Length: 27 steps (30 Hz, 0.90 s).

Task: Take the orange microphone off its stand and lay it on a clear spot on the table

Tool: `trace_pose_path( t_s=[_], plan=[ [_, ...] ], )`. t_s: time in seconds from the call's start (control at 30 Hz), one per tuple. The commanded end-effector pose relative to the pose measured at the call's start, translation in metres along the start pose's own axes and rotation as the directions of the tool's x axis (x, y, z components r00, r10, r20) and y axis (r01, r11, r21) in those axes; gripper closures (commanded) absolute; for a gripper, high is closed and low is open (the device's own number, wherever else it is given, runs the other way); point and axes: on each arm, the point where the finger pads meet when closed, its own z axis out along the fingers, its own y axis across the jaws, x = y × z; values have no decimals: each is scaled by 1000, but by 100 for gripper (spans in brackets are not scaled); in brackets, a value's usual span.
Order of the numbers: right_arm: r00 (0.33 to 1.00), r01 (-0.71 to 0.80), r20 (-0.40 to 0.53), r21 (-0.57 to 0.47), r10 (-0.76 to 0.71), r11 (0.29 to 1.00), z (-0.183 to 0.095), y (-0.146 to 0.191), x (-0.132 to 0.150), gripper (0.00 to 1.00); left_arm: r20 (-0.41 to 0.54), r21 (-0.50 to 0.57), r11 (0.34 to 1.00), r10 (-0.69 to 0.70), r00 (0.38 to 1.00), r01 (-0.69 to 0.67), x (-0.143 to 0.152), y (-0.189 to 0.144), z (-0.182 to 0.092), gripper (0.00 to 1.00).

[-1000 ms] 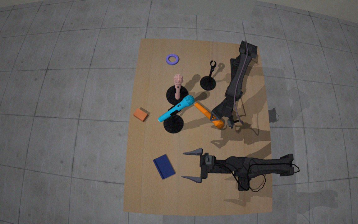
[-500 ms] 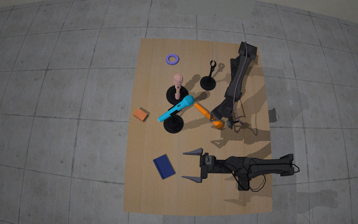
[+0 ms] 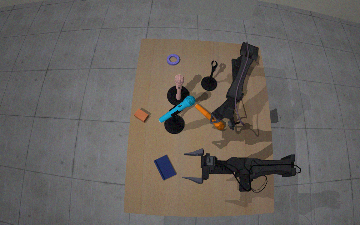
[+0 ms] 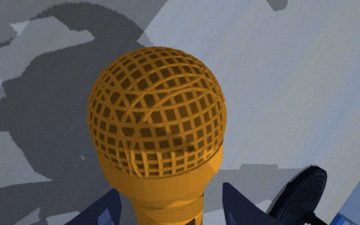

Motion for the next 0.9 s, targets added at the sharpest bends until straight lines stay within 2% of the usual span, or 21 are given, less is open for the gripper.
trace_pose_path(
  t_s=[0.0,0.07,0.1,0.2,0.43,0.47,0.7,0.87],
  plan=[
    [1000,-18,18,55,17,998,-10,-21,-5,12,91,10,1000,3,996,-4,-38,-2,-8,2],
    [1000,-18,18,55,17,998,-10,-21,-5,12,91,10,1000,3,996,-4,-38,-2,-8,2],
    [1000,6,-2,-20,-6,1000,2,7,0,12,91,10,1000,3,996,-4,-38,-2,-8,2],
    [1000,13,-11,-42,-13,999,6,15,2,12,91,10,1000,3,996,-4,-38,-2,-8,2],
    [1000,13,-11,-42,-13,999,6,15,2,12,91,10,1000,3,996,-4,-38,-2,-8,2],
    [1000,-3,8,-2,3,1000,-13,3,-1,12,91,10,1000,3,996,-4,-38,-2,-8,2],
    [1000,-15,6,37,15,999,-25,-13,-3,12,91,10,1000,3,996,-4,-38,-2,-8,2],
    [1000,-15,11,29,14,999,-21,-17,-7,12,91,10,1000,3,996,-4,-38,-2,-8,2]
  ],
)
